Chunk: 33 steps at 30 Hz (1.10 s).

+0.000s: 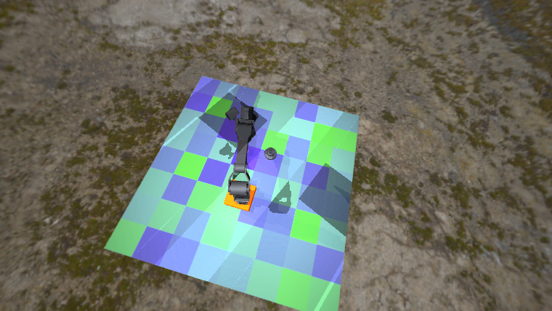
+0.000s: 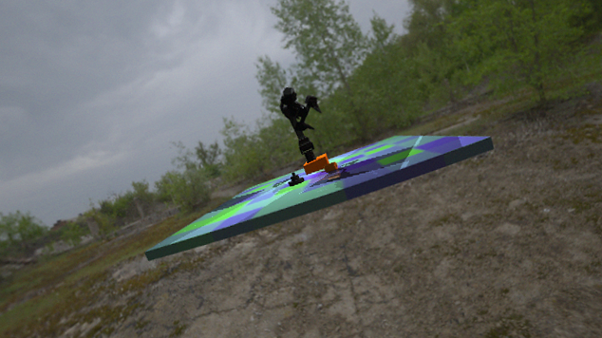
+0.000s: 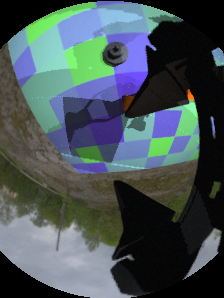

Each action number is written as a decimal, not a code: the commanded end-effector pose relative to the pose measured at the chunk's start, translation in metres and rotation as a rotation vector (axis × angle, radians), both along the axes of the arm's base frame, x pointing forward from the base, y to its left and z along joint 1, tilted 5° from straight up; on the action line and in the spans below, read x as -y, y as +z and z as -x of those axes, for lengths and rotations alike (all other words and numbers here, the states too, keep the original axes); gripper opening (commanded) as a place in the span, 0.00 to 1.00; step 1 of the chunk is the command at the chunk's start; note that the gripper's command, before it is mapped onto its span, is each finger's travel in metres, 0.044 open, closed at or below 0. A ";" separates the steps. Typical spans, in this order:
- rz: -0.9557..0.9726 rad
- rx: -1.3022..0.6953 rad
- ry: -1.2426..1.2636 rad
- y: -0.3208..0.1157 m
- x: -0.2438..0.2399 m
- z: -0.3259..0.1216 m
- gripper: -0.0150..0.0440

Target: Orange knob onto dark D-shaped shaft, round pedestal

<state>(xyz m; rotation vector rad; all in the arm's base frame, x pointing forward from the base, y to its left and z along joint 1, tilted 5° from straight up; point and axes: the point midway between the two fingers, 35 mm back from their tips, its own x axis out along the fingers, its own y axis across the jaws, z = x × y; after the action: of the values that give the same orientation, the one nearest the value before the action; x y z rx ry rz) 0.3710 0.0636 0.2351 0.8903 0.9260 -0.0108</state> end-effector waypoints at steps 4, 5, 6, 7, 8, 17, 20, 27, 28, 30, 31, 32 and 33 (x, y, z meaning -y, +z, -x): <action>0.620 -0.098 0.667 -0.094 -0.005 -0.004 1.00; 0.656 -0.107 0.725 -0.100 -0.006 -0.003 1.00; 0.691 -0.116 0.785 -0.106 -0.006 -0.002 1.00; 0.725 -0.124 0.847 -0.112 -0.006 -0.001 1.00; 0.758 -0.133 0.910 -0.119 -0.006 0.000 1.00; 0.974 -0.208 1.530 -0.170 -0.007 0.015 1.00; 0.982 -0.211 1.569 -0.172 -0.007 0.016 1.00; 0.982 -0.211 1.569 -0.172 -0.007 0.016 1.00; 0.982 -0.211 1.569 -0.172 -0.007 0.016 1.00; 0.982 -0.211 1.569 -0.172 -0.007 0.016 1.00; 0.982 -0.211 1.569 -0.172 -0.007 0.016 1.00; 0.982 -0.211 1.569 -0.172 -0.007 0.016 1.00; 0.982 -0.211 1.569 -0.172 -0.007 0.016 1.00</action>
<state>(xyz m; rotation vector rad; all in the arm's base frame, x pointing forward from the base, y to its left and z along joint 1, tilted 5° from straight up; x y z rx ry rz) 0.3546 0.0710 0.0634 -0.8463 1.4007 0.7140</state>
